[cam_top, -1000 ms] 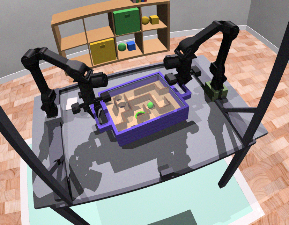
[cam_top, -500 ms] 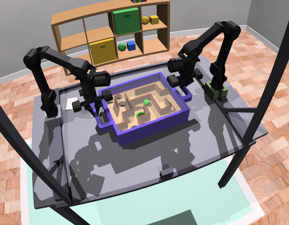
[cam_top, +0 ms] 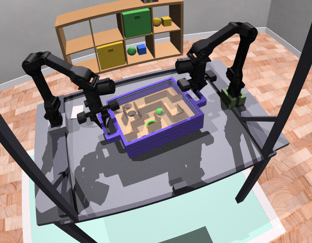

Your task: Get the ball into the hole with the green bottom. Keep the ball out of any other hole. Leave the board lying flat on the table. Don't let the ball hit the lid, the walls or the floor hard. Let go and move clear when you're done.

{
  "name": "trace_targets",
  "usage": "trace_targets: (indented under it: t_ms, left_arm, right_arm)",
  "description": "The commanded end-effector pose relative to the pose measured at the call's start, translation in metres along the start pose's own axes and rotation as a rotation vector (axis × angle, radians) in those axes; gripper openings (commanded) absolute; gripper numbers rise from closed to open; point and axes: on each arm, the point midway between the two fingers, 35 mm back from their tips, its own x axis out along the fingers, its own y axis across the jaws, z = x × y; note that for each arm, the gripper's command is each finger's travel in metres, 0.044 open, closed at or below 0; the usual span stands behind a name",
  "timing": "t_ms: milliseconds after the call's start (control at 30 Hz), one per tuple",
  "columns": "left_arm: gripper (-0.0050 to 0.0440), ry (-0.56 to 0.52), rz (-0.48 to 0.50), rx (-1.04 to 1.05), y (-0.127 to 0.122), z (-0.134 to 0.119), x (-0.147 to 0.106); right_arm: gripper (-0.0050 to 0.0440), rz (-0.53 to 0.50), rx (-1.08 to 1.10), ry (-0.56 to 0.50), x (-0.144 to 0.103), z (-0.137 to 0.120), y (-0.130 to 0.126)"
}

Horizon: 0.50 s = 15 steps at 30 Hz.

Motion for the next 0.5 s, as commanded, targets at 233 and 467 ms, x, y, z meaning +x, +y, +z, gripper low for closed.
trace_targets:
  t_ms: [233, 467]
  left_arm:
    - [-0.005, 0.01, 0.043, -0.007, -0.006, -0.019, -0.025]
    - [-0.005, -0.002, 0.086, -0.018, -0.012, -0.022, -0.036]
  right_arm:
    - [-0.005, 0.097, 0.016, -0.047, 0.004, -0.002, -0.002]
    - [-0.005, 0.14, 0.02, -0.055, 0.017, -0.004, -0.005]
